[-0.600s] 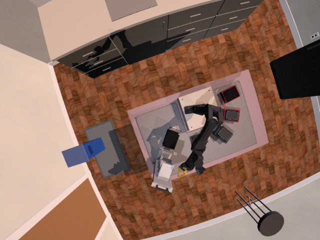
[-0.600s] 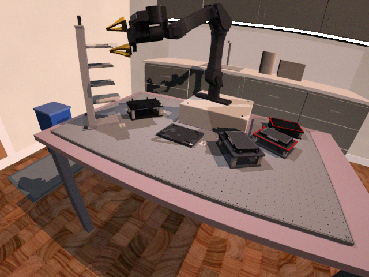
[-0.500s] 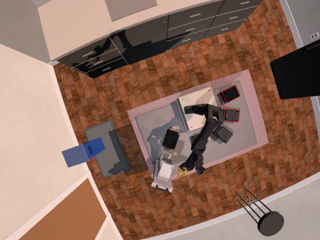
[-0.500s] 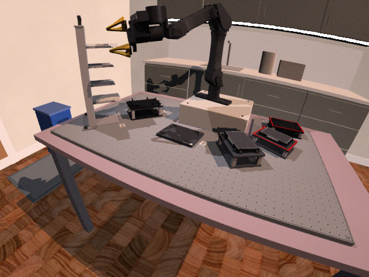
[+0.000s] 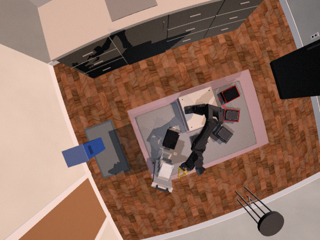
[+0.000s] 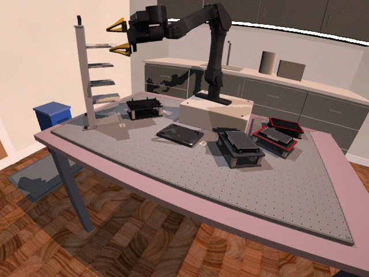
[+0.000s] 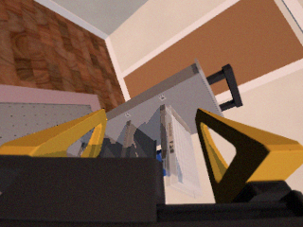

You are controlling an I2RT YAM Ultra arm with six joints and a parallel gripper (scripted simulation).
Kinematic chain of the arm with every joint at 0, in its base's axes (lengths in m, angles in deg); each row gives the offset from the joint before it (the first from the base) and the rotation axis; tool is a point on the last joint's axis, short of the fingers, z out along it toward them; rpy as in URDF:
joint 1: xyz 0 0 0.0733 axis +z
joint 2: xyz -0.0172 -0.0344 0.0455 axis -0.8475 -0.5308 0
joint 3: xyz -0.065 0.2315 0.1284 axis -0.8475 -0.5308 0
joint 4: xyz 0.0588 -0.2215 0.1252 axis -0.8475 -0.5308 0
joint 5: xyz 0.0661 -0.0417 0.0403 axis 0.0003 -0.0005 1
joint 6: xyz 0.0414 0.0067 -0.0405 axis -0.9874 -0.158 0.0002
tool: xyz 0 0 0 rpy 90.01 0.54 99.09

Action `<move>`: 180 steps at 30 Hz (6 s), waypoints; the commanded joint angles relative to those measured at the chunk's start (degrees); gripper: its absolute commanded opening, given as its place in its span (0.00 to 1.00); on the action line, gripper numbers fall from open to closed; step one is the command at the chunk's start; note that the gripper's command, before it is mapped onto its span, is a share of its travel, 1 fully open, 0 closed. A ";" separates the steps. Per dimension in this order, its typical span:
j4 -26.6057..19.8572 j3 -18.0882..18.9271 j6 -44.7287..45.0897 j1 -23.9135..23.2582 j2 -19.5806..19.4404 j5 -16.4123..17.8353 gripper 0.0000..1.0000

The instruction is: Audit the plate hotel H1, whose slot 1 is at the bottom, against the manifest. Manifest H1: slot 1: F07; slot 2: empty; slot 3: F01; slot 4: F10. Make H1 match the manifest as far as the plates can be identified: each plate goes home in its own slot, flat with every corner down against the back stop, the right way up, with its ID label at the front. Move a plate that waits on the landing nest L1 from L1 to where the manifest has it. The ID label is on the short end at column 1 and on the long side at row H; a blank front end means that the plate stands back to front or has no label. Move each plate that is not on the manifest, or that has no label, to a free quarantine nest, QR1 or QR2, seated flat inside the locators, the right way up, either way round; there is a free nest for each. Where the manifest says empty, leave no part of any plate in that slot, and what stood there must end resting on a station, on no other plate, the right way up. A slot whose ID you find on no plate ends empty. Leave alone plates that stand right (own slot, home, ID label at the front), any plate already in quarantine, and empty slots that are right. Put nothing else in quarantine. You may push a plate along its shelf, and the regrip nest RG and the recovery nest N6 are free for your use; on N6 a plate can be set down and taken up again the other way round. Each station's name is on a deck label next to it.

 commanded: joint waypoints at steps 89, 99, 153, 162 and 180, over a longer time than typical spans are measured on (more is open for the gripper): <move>-60.71 15.33 -31.35 19.96 -3.27 8.81 0.00; -68.97 17.76 -35.25 22.35 -4.19 10.09 0.00; -101.70 26.99 -51.23 32.88 -5.43 13.96 0.00; -103.02 28.33 -48.87 30.52 -5.47 13.97 0.00; -102.34 29.66 -39.52 20.68 -6.78 13.92 0.00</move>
